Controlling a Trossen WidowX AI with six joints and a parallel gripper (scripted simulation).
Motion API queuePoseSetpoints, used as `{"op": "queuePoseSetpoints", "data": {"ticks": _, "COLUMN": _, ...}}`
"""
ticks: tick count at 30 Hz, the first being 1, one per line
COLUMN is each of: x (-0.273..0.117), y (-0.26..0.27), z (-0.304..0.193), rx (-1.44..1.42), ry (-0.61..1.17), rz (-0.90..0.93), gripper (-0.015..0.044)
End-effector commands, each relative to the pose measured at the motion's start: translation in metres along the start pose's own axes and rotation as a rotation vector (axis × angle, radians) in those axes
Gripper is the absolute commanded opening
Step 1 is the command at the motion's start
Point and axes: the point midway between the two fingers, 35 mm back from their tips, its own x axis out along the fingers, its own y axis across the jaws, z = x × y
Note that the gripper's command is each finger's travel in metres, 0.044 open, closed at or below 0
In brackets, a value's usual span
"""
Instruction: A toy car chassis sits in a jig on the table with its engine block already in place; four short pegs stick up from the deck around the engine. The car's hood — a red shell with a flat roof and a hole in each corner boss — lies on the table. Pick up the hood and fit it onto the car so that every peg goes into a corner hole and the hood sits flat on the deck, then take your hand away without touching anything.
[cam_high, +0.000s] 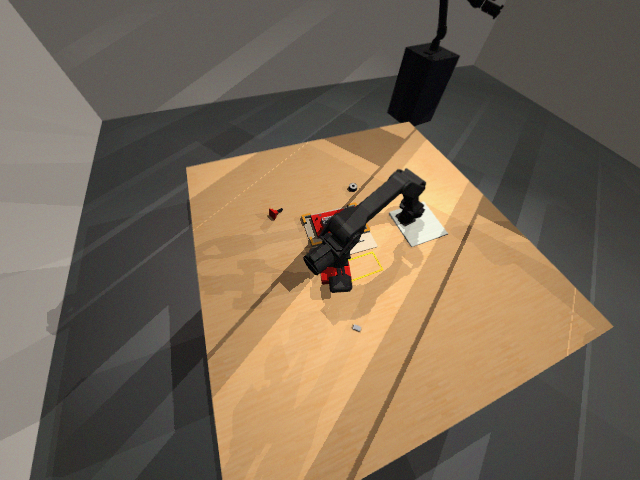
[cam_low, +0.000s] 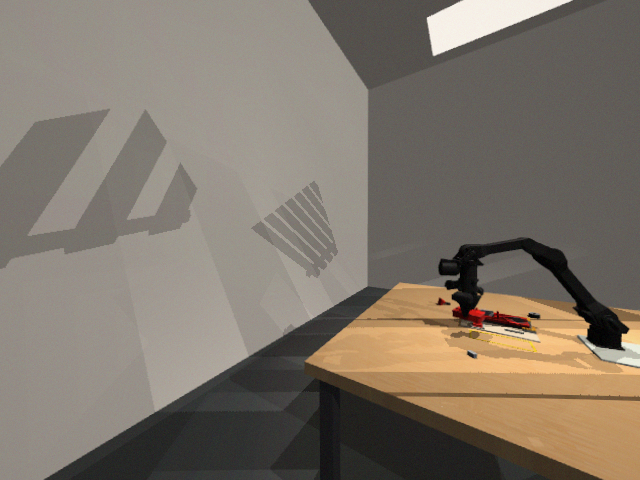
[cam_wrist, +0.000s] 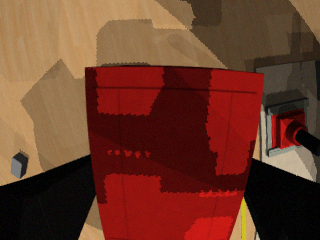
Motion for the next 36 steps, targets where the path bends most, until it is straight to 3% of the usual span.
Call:
{"op": "queuePoseSetpoints", "data": {"ticks": 1, "x": -0.014, "y": 0.001, "z": 0.001, "rx": -0.005, "ry": -0.005, "rz": 0.004, "gripper": 0.0}}
{"op": "queuePoseSetpoints", "data": {"ticks": 10, "x": -0.021, "y": -0.004, "z": 0.002, "rx": -0.003, "ry": -0.004, "rz": 0.002, "gripper": 0.0}}
{"op": "queuePoseSetpoints", "data": {"ticks": 36, "x": -0.028, "y": -0.156, "z": 0.019, "rx": -0.127, "ry": -0.005, "rz": -0.015, "gripper": 0.0}}
